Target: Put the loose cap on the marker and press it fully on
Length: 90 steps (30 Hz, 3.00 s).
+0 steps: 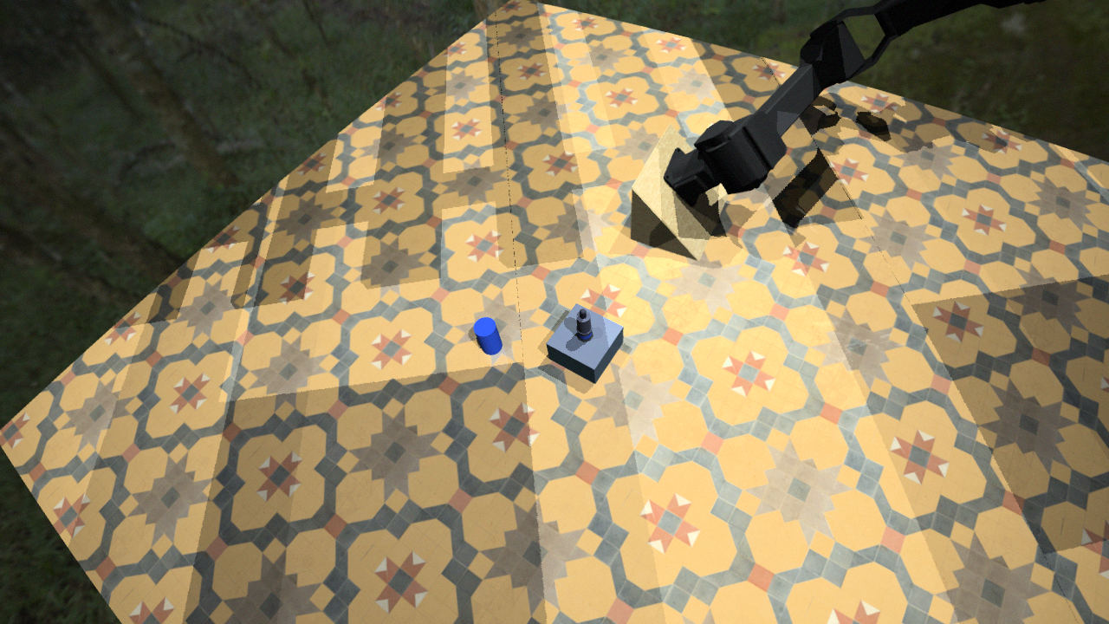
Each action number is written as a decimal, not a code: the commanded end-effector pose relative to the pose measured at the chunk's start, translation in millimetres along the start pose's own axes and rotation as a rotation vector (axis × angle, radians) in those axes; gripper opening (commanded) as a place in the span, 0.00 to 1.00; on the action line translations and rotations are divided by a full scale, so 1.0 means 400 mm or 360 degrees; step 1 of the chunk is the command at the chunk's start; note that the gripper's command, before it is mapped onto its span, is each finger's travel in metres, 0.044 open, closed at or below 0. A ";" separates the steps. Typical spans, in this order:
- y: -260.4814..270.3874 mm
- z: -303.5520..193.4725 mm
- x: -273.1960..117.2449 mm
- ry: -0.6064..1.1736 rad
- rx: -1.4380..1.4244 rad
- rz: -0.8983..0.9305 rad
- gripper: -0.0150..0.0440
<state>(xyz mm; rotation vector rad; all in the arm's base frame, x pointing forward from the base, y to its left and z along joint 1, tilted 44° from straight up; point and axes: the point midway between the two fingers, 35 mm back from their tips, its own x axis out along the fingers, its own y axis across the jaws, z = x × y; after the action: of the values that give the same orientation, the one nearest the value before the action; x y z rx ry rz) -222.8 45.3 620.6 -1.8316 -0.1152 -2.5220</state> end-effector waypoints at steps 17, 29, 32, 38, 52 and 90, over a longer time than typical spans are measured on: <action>0.161 0.558 -0.075 -0.0908 0.0275 0.0345 0.66; 0.310 0.956 -0.311 -0.1652 0.0433 0.0755 0.66; 0.357 1.032 -0.395 -0.1814 0.0484 0.0914 0.66; 0.450 1.134 -0.565 -0.2061 0.0582 0.1275 0.66; 0.618 1.244 -1.045 -0.2569 0.0731 0.2301 0.66; 0.572 0.743 -1.993 -0.1095 0.0086 0.6161 0.66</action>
<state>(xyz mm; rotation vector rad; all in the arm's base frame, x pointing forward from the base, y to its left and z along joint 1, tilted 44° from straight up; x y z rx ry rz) 318.7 -191.3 -25.2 -0.4083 -3.7696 -2.9199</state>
